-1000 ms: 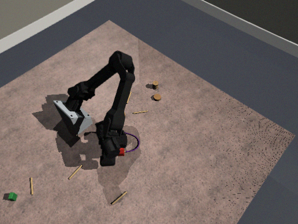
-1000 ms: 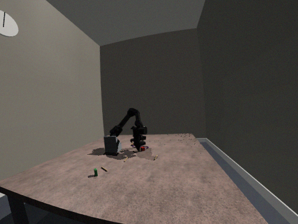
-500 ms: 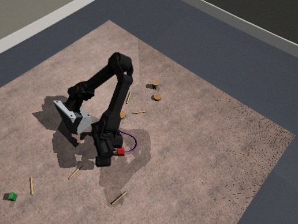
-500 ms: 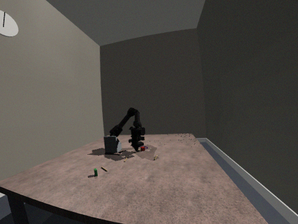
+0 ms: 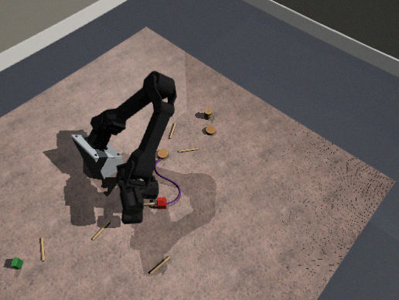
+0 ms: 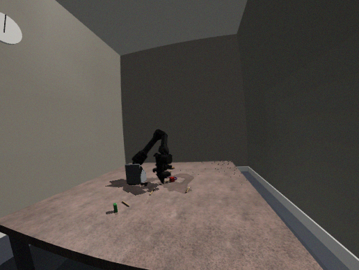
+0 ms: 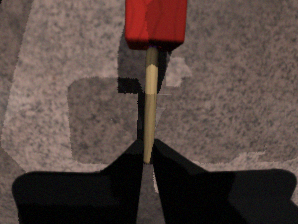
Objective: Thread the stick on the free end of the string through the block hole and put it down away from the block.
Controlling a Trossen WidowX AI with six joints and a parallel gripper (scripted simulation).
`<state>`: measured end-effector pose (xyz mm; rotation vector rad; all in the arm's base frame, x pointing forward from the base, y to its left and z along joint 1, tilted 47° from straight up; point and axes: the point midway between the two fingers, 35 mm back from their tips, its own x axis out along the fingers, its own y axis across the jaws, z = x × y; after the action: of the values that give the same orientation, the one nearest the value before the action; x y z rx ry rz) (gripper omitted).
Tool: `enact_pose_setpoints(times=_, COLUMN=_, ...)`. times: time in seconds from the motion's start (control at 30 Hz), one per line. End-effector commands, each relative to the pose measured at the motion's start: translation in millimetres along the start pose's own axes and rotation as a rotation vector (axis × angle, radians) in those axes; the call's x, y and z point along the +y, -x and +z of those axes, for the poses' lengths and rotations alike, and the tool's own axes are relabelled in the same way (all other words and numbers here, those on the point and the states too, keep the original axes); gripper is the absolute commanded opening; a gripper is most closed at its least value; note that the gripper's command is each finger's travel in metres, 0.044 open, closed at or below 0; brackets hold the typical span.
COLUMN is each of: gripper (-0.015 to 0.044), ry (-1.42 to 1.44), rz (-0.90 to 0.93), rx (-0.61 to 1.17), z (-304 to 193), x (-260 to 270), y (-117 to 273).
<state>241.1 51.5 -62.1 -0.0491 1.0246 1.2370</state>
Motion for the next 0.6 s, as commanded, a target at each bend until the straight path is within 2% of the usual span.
enact_pose_setpoints(times=0.0, gripper=0.0000, ry=-0.002, rz=0.000, rx=0.005, z=-6, x=0, y=0)
enact_pose_setpoints(times=0.57, gripper=0.0000, ry=-0.002, rz=0.003, rx=0.005, z=-28, x=0, y=1)
